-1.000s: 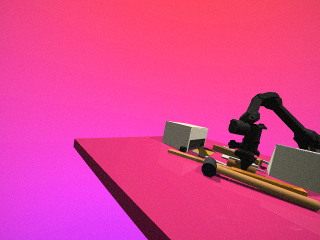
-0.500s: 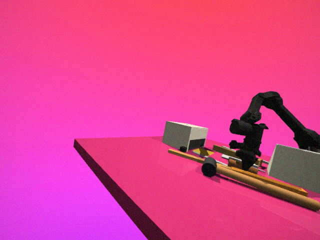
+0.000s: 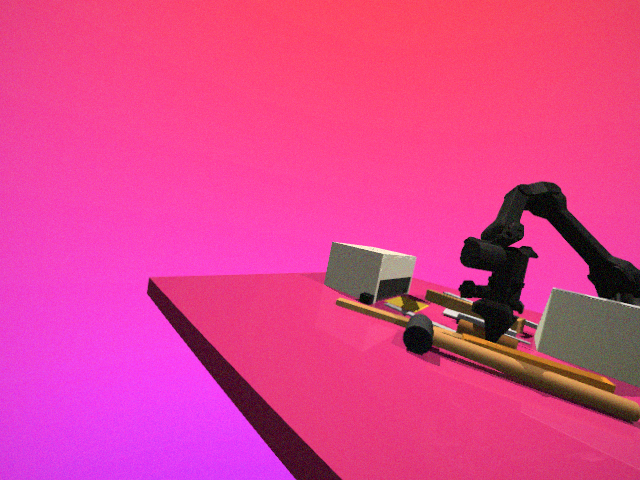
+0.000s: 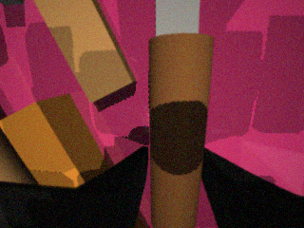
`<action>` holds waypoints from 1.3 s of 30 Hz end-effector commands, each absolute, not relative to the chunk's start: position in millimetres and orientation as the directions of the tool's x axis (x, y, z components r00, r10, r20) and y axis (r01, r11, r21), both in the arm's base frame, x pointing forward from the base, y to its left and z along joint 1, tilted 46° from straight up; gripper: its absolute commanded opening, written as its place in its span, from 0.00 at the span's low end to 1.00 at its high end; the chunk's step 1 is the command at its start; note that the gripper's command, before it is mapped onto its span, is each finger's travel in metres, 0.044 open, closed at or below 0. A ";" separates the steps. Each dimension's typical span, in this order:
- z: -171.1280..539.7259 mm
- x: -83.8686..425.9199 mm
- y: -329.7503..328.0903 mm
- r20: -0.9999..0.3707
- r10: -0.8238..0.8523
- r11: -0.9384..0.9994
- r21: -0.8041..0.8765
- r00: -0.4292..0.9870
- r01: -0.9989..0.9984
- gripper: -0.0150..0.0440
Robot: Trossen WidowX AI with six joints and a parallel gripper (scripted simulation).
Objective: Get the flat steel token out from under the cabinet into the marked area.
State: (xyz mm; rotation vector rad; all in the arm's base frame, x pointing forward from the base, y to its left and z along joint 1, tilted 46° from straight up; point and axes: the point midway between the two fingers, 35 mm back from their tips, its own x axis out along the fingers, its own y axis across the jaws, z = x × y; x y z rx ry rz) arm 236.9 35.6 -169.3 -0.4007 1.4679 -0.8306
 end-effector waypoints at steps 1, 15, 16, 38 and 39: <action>-169.3 236.8 35.6 -0.707 -0.700 0.671 -0.700 -0.100 0.245 0.59; -170.3 236.9 35.2 -0.708 -0.700 0.672 -0.698 -0.097 0.247 0.71; -170.6 236.5 34.9 -0.708 -0.700 0.672 -0.698 -0.097 0.247 0.71; -171.6 236.7 35.0 -0.712 -0.696 0.675 -0.693 -0.094 0.253 0.34; -171.6 236.7 35.0 -0.712 -0.696 0.675 -0.693 -0.094 0.253 0.30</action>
